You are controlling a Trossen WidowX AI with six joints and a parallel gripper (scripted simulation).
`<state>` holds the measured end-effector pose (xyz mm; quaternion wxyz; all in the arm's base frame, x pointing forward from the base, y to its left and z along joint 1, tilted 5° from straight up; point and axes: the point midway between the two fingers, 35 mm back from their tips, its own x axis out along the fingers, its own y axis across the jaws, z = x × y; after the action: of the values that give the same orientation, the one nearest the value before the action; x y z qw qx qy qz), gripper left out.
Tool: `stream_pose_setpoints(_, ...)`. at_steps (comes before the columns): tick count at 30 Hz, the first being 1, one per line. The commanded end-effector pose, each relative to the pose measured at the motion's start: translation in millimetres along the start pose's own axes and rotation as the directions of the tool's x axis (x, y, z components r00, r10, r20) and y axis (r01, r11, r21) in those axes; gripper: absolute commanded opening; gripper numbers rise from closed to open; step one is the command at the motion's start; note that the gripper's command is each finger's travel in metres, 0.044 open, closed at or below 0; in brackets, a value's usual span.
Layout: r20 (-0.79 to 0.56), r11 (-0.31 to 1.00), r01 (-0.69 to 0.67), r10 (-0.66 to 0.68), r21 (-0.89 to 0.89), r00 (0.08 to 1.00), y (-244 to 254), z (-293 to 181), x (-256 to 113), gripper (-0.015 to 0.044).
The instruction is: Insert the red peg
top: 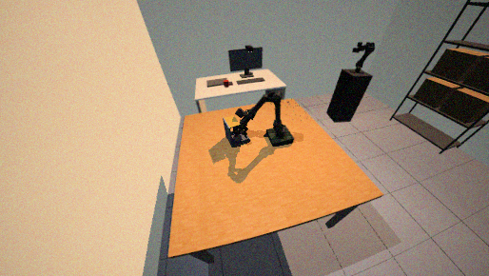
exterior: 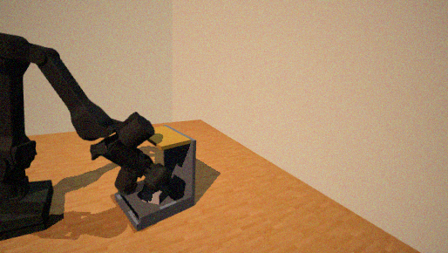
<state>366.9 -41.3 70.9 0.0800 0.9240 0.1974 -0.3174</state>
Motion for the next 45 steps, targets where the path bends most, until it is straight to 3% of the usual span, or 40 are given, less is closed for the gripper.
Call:
stream_pose_setpoints(1, 0.003, 1.0, 0.0, 0.0, 0.001, 1.0, 0, 3, -4, 0.022)
stream_pose_setpoints(21, 0.021, 1.0, 0.003, -0.003, 0.014, 1.0, -3, 49, -48, 0.022)
stream_pose_setpoints(30, 0.034, 1.0, 0.004, -0.005, 0.011, 0.999, 3, 47, -79, 0.044)
stream_pose_setpoints(45, 0.03, 1.0, 0.003, -0.004, 0.013, 1.0, -3, 37, -146, 0.044)
